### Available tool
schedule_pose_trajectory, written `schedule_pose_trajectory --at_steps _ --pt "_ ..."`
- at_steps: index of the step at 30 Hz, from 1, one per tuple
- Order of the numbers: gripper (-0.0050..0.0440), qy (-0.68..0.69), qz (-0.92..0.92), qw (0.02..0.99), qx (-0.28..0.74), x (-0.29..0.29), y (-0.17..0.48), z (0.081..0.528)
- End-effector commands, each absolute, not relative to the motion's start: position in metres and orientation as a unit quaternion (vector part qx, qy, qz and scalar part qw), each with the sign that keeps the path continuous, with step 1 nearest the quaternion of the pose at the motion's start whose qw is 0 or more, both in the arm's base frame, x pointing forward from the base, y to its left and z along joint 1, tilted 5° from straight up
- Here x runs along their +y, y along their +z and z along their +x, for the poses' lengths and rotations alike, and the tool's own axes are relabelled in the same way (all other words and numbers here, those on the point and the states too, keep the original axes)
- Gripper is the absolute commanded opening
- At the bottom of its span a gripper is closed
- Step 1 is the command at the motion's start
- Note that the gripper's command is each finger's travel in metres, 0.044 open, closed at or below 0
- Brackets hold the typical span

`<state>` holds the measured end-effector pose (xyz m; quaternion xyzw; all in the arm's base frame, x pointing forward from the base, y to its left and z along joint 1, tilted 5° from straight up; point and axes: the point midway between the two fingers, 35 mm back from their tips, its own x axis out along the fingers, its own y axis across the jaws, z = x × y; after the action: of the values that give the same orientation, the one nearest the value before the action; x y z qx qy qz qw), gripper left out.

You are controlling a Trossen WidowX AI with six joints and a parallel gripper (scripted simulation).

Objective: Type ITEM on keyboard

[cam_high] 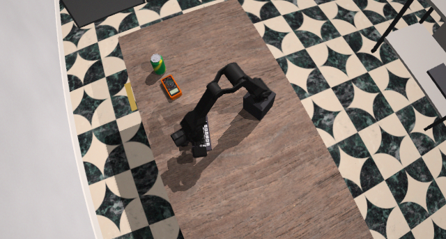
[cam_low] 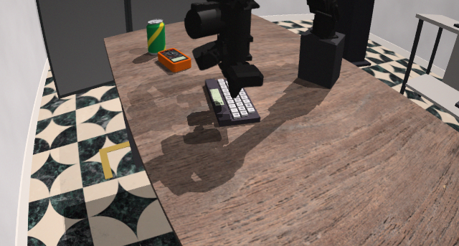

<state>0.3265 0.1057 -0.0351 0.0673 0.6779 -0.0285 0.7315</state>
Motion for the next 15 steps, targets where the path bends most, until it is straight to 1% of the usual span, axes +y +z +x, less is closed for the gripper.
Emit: schedule_pose_trajectory --at_steps 1,9,15 --pt "-0.005 -0.029 0.072 0.737 0.672 0.091 -0.029 0.326" --pt "-0.005 -0.031 0.068 0.728 0.682 0.091 -0.053 0.323" --pt "-0.005 -0.031 0.07 0.731 0.678 0.091 -0.053 0.326"
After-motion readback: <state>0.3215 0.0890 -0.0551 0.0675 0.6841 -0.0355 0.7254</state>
